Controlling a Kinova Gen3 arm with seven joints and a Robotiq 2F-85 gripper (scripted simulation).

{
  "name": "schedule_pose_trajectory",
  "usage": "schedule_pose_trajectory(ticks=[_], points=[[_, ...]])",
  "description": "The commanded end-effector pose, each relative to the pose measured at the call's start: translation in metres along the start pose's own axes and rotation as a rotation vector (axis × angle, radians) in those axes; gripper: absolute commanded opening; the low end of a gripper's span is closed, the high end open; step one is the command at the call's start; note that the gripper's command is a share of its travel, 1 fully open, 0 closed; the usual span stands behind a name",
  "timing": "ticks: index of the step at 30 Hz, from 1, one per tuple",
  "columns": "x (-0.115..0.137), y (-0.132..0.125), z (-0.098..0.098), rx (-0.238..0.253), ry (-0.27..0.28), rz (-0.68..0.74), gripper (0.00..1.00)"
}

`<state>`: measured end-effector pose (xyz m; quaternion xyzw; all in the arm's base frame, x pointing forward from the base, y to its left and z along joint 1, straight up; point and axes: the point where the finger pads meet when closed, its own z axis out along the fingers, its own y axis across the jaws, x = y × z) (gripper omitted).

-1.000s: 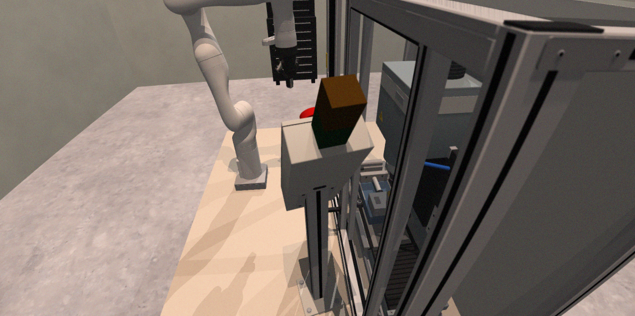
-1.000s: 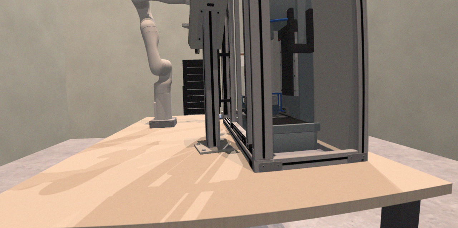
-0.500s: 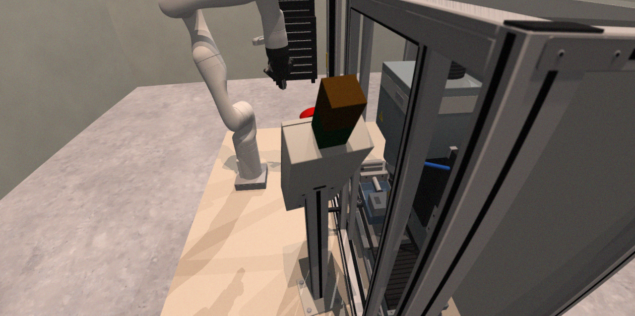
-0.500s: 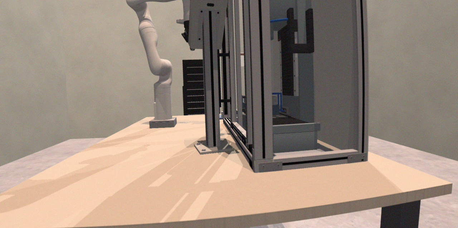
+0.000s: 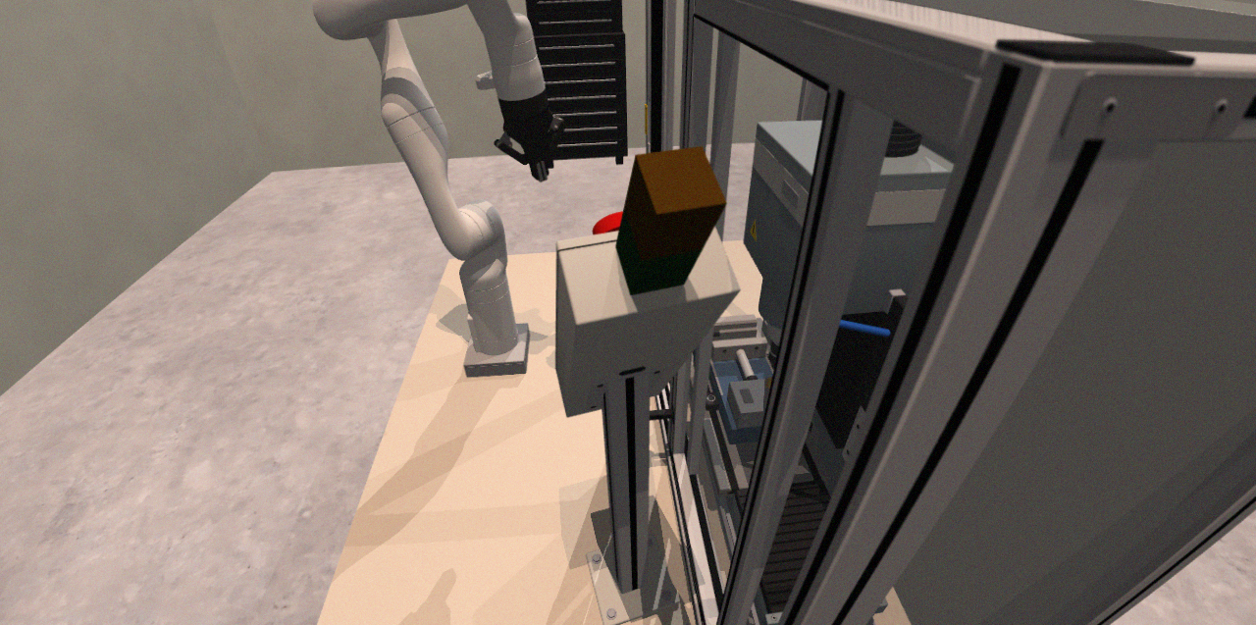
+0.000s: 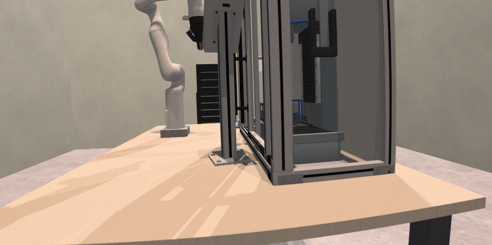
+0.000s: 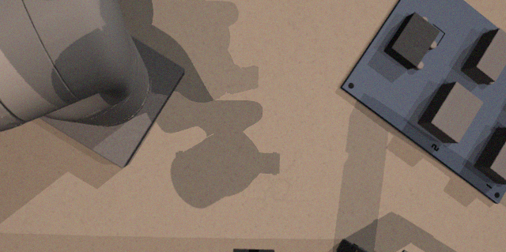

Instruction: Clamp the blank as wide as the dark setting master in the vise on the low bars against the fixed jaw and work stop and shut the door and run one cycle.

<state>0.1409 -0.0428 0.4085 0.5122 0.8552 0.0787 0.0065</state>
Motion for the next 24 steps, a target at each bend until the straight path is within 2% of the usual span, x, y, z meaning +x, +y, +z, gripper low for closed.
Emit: schedule_pose_trajectory(ticks=[1,6,18,23,24], points=[[0.001,-0.002,-0.002,0.004,-0.001,-0.010,0.10],[-0.022,-0.050,-0.024,-0.069,0.020,0.219,0.10],[-0.022,-0.050,-0.024,-0.069,0.020,0.219,0.10],[-0.045,-0.099,-0.048,-0.144,0.035,0.446,0.10],[-0.045,-0.099,-0.048,-0.144,0.035,0.446,0.10]])
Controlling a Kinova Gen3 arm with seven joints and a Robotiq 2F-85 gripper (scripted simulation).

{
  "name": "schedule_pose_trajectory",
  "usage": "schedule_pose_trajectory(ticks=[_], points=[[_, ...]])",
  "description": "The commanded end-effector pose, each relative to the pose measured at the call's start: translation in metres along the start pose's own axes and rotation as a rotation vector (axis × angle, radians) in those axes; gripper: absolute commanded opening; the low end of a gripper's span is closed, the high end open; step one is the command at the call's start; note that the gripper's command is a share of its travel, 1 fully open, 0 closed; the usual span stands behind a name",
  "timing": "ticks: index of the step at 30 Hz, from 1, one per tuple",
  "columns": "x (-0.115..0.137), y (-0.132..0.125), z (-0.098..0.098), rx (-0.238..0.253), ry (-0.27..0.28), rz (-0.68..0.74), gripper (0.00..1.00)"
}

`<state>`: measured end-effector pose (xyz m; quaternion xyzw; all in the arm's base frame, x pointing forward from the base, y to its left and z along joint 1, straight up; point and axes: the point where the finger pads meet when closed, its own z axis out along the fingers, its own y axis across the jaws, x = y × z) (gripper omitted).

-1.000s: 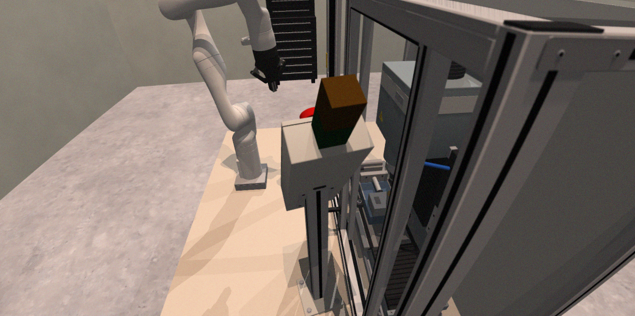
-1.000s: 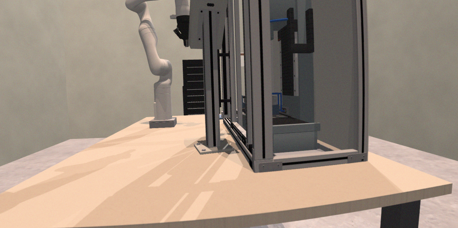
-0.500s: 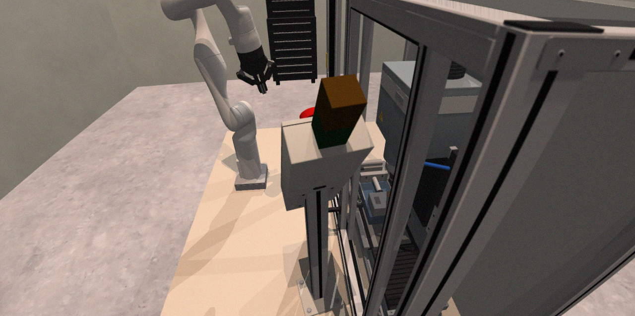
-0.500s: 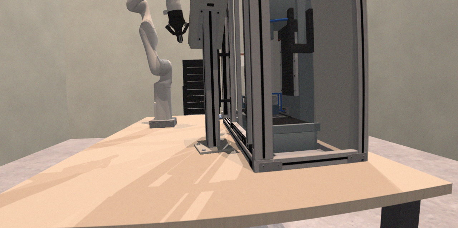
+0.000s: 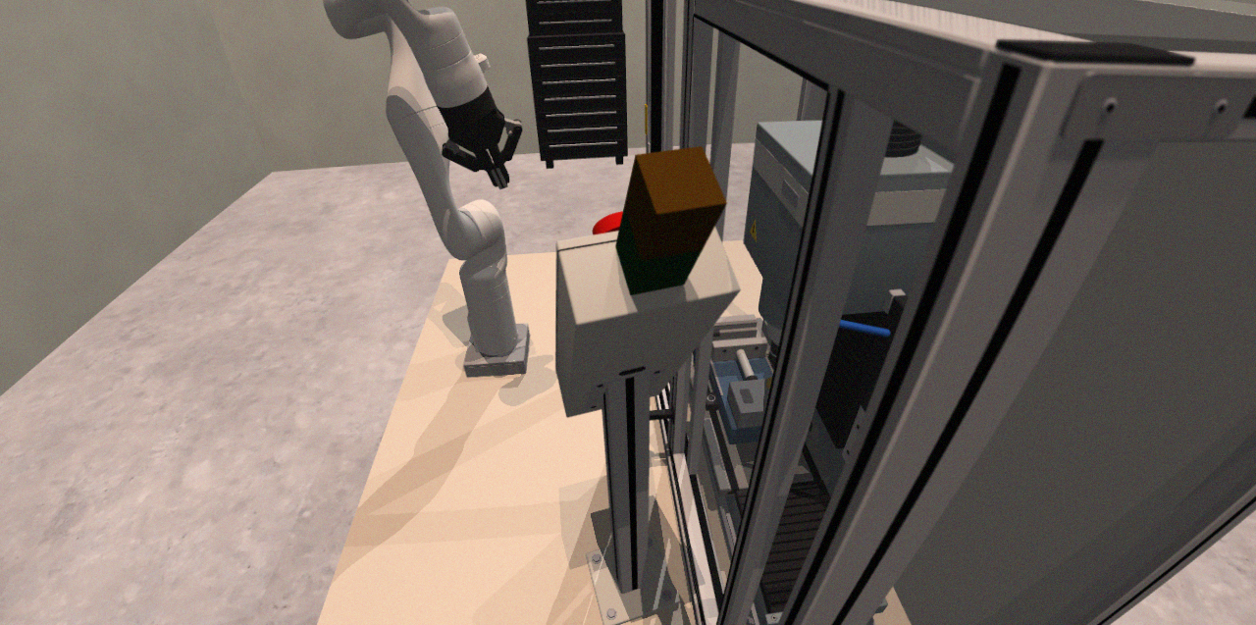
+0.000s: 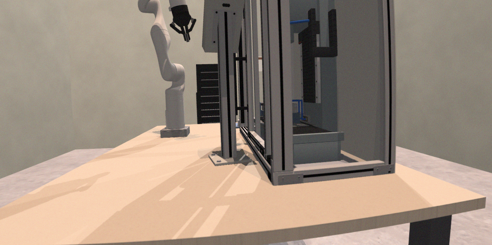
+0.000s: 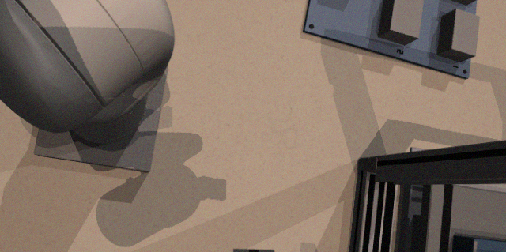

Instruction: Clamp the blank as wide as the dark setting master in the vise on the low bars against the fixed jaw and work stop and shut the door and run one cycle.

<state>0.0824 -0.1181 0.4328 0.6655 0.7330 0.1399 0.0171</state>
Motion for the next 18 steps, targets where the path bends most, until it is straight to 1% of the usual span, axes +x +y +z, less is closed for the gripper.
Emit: schedule_pose_trajectory(ticks=[1,11,12,16,18], points=[[-0.014,-0.011,-0.011,-0.009,0.013,0.057,0.10],[-0.014,-0.011,-0.011,-0.009,0.013,0.057,0.10],[-0.022,-0.017,-0.017,-0.030,0.009,0.110,0.10],[-0.052,-0.045,-0.041,-0.082,0.026,0.286,0.10],[-0.052,-0.045,-0.041,-0.082,0.026,0.286,0.10]])
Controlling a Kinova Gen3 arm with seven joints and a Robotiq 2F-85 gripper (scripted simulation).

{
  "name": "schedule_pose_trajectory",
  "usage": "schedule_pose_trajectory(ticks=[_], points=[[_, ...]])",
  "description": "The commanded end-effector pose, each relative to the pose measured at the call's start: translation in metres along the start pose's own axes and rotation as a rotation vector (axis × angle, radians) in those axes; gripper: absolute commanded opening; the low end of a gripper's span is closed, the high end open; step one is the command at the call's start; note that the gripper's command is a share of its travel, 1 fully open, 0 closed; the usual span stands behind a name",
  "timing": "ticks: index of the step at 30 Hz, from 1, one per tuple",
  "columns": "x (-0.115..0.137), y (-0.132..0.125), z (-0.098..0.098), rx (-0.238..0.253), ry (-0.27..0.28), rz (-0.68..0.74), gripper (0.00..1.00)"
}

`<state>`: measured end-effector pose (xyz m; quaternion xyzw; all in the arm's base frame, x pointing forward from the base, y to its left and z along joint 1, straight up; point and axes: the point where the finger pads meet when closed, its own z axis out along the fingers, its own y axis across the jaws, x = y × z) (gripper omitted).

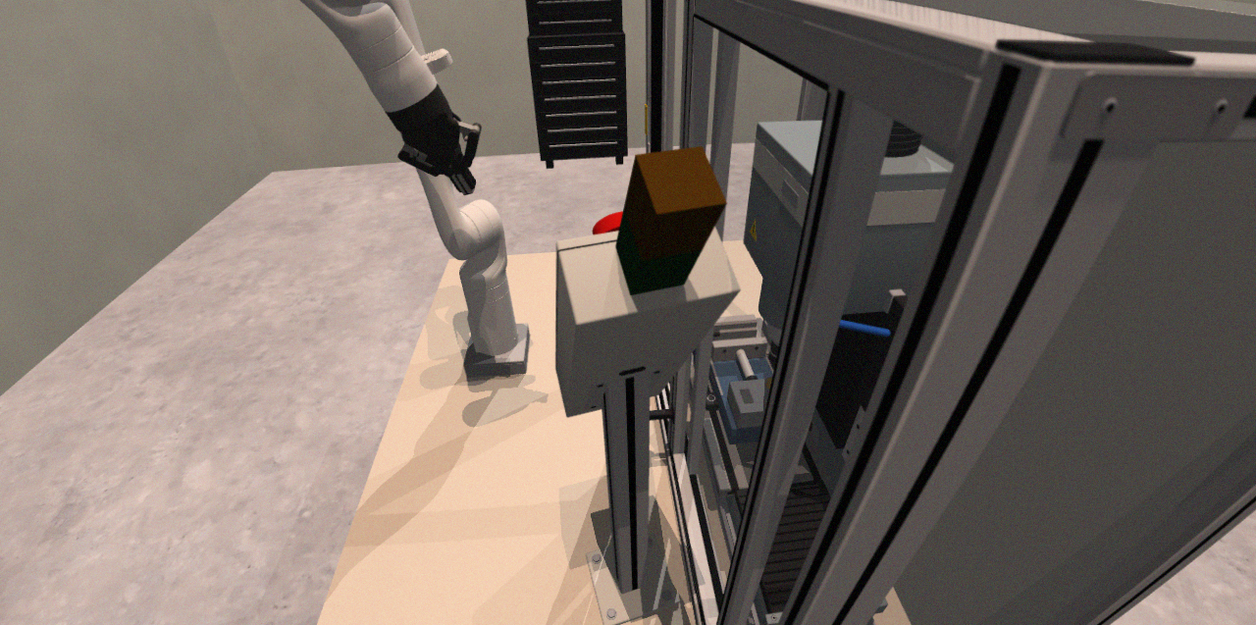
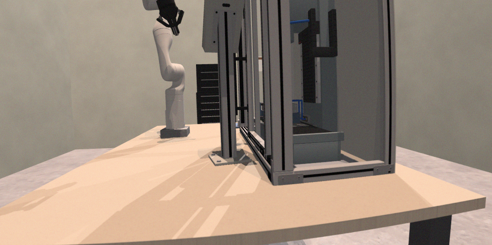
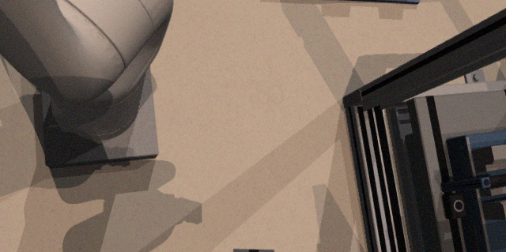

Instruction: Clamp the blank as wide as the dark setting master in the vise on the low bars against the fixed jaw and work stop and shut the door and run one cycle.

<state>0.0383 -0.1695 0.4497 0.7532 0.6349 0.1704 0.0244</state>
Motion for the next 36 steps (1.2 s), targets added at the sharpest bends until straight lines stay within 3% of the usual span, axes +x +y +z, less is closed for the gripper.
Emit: schedule_pose_trajectory(ticks=[1,10,15,27,32,36], points=[[-0.009,0.000,-0.006,0.000,0.023,0.028,0.10],[-0.009,0.000,-0.006,0.000,0.023,0.028,0.10],[-0.023,-0.007,-0.016,-0.066,0.033,0.260,0.10],[-0.023,-0.007,-0.016,-0.066,0.033,0.260,0.10],[-0.022,-0.006,-0.017,-0.129,0.048,0.466,0.10],[-0.022,-0.006,-0.017,-0.129,0.048,0.466,0.10]])
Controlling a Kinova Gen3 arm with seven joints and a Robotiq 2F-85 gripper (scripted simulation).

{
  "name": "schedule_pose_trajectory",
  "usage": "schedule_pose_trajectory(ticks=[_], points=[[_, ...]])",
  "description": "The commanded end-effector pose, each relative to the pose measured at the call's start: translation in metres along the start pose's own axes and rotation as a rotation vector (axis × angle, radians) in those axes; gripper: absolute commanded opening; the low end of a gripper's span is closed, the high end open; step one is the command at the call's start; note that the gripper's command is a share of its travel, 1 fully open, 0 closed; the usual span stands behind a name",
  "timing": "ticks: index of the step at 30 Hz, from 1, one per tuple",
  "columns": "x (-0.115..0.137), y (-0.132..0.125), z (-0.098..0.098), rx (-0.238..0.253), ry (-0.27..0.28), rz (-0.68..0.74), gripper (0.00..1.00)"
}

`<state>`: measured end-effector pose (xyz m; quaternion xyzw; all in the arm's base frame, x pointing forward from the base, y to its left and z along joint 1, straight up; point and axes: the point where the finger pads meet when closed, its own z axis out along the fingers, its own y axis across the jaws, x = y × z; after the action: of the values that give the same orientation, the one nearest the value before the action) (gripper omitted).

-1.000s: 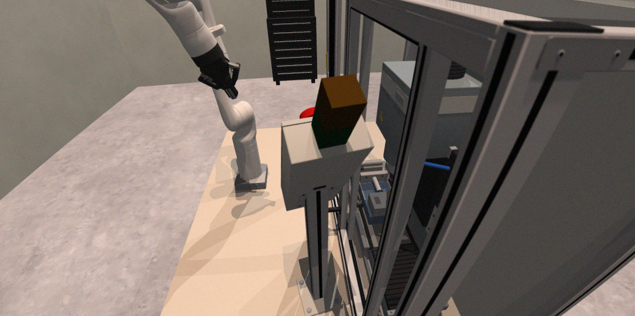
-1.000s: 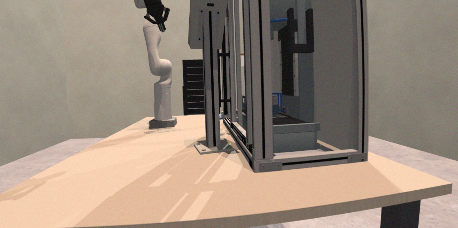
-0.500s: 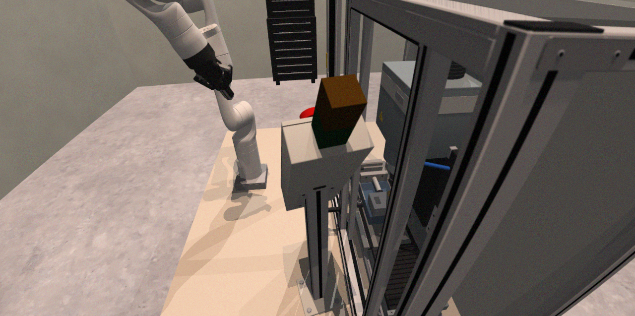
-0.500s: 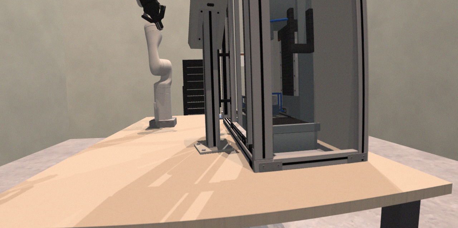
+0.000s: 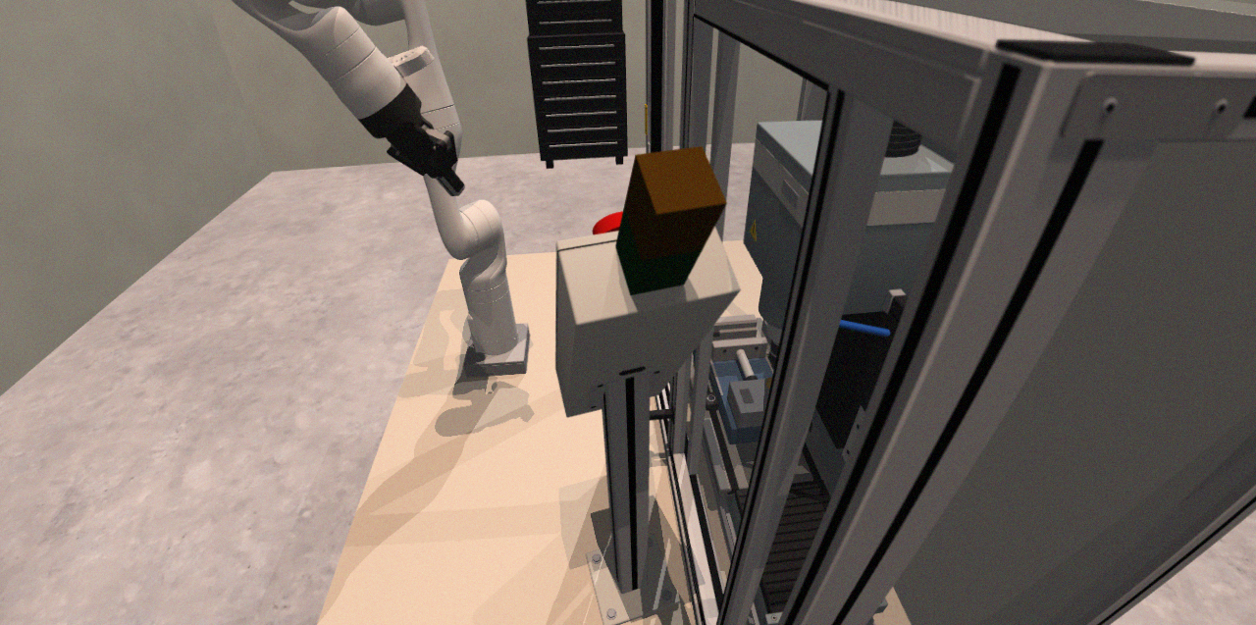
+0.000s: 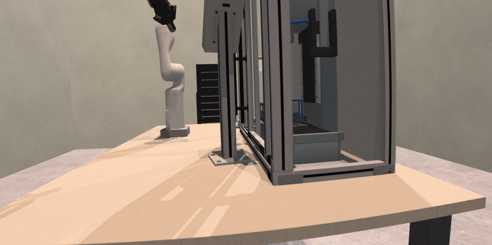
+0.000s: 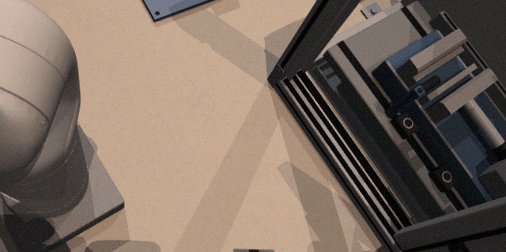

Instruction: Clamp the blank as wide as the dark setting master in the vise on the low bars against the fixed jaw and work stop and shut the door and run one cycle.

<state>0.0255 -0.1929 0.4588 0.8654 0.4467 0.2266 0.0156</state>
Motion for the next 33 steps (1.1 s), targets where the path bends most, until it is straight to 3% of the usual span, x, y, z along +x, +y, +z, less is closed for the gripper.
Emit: schedule_pose_trajectory(ticks=[1,8,13,25,30,33], points=[[-0.0004,-0.0009,-0.0002,-0.012,0.000,0.030,0.10],[-0.0004,-0.0009,-0.0002,-0.012,0.000,0.030,0.10],[-0.0007,-0.0006,0.0000,-0.066,0.023,0.238,0.10],[-0.0007,-0.0006,0.0000,-0.066,0.023,0.238,0.10],[-0.0014,0.0000,0.0000,-0.121,0.048,0.448,0.10],[-0.0014,0.0000,0.0000,-0.121,0.048,0.448,0.10]])
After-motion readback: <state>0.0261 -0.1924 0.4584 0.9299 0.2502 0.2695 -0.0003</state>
